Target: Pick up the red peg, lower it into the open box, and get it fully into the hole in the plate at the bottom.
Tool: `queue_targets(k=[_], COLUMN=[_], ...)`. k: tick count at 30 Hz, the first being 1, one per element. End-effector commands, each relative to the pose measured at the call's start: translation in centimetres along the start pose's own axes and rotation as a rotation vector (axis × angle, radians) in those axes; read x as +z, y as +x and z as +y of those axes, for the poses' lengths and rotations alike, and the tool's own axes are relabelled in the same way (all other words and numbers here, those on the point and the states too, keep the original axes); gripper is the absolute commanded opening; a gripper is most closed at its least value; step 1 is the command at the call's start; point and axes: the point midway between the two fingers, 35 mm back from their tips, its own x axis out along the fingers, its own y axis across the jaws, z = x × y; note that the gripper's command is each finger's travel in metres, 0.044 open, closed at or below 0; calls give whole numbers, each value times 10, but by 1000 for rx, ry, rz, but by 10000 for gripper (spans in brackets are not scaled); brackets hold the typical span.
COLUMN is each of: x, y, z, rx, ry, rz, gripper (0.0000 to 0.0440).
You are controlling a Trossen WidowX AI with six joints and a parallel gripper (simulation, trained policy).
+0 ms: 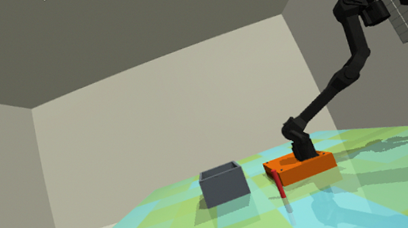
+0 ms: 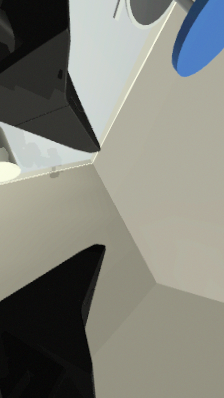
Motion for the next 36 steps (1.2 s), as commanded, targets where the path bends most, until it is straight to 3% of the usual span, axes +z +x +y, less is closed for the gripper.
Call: queue_targets(k=[1,2,18,36], x=[2,4,54,37], y=[-3,-6,-111,-285], z=[-5,-11,-130,-246], rx=[-16,-36,-396,-861], ry=[12,26,310,543], rz=[-7,-18,-335,-684], gripper=[425,440,440,440])
